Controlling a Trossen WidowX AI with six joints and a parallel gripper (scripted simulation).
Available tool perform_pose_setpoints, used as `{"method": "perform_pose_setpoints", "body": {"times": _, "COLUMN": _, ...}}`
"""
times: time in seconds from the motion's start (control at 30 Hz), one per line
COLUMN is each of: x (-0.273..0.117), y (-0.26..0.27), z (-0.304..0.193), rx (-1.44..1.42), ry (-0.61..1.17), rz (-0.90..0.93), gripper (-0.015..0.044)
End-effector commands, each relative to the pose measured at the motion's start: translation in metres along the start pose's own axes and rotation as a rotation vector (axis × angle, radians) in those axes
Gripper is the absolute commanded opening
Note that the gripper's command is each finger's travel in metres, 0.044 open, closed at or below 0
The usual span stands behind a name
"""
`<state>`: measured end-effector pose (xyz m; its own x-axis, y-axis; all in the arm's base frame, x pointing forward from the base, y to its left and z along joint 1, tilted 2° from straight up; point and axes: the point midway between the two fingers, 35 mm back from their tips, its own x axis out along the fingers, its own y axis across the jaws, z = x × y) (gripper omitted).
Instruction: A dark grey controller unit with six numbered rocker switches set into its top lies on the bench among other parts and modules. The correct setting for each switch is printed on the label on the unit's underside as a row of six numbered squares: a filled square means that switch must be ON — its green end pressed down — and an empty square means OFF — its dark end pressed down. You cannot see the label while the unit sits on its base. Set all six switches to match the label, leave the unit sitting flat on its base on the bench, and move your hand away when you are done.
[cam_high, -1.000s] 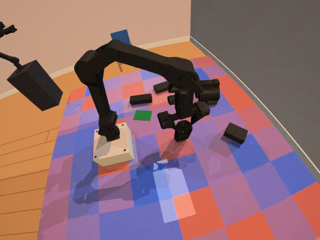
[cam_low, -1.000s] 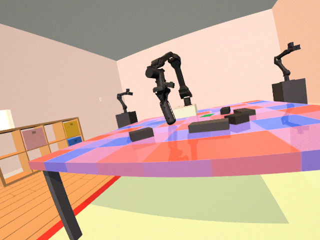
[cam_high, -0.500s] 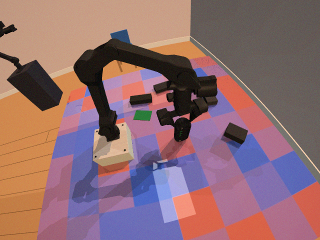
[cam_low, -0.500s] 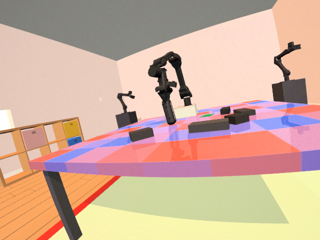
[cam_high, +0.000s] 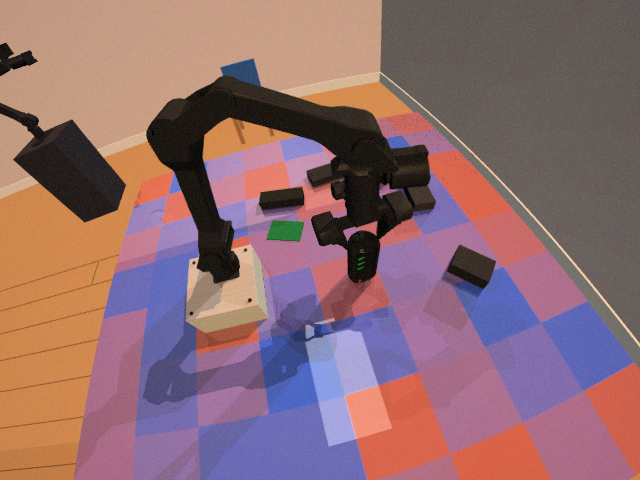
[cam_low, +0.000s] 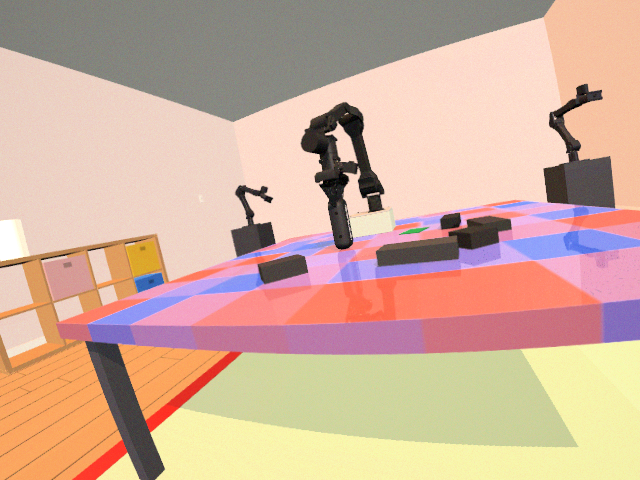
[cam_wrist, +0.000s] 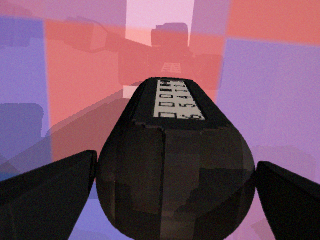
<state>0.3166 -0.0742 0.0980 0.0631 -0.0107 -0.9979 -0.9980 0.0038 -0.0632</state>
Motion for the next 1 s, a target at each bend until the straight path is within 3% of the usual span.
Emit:
{"method": "perform_pose_setpoints", "body": {"times": 0.0, "x": 0.003, "y": 0.002, "z": 0.005, "rx": 0.002, "ry": -0.006, "rz": 0.007, "gripper": 0.0338}}
{"method": "perform_pose_setpoints", "body": {"times": 0.97, "x": 0.006, "y": 0.002, "z": 0.029, "rx": 0.002, "ry": -0.008, "rz": 0.007, "gripper": 0.0338}}
